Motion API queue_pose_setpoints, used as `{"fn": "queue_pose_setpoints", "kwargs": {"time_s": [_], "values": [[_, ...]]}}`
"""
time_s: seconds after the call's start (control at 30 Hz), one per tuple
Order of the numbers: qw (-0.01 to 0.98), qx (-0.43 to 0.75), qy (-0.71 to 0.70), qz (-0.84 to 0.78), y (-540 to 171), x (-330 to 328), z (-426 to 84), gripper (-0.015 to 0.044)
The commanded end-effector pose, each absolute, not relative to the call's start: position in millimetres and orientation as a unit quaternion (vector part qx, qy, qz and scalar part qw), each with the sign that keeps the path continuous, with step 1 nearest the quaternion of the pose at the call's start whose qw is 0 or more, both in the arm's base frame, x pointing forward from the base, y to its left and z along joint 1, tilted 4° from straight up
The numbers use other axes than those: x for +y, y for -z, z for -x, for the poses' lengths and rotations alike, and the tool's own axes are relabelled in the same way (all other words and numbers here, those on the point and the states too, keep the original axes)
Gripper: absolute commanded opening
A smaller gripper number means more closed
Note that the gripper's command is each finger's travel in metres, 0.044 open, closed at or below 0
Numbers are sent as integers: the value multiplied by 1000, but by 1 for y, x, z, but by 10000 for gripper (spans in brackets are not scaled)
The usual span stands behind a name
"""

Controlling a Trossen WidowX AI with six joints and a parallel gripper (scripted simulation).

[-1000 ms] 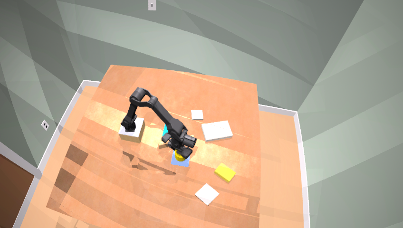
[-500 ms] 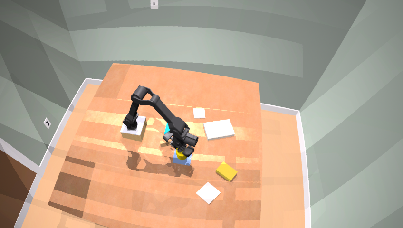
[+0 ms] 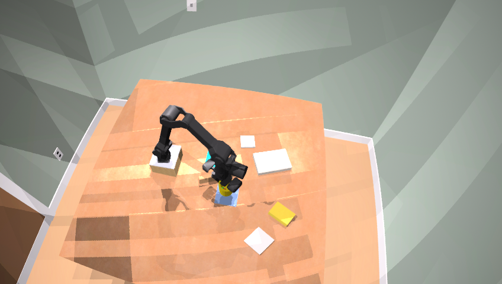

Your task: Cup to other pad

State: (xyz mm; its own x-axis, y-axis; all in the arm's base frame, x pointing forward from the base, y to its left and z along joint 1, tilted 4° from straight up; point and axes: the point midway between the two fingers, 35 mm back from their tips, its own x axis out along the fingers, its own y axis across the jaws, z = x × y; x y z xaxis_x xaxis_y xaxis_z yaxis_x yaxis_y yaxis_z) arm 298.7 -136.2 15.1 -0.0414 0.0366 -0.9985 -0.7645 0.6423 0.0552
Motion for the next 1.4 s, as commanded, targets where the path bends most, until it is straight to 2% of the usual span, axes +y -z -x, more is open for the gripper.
{"fn": "queue_pose_setpoints", "kwargs": {"time_s": [0.0, 0.93, 1.37], "values": [[635, 646, -313, 285, -40, -137, -300, 0], [634, 647, -316, 283, -47, -135, -299, 0], [634, 646, -315, 284, -48, -109, -292, 0]]}}
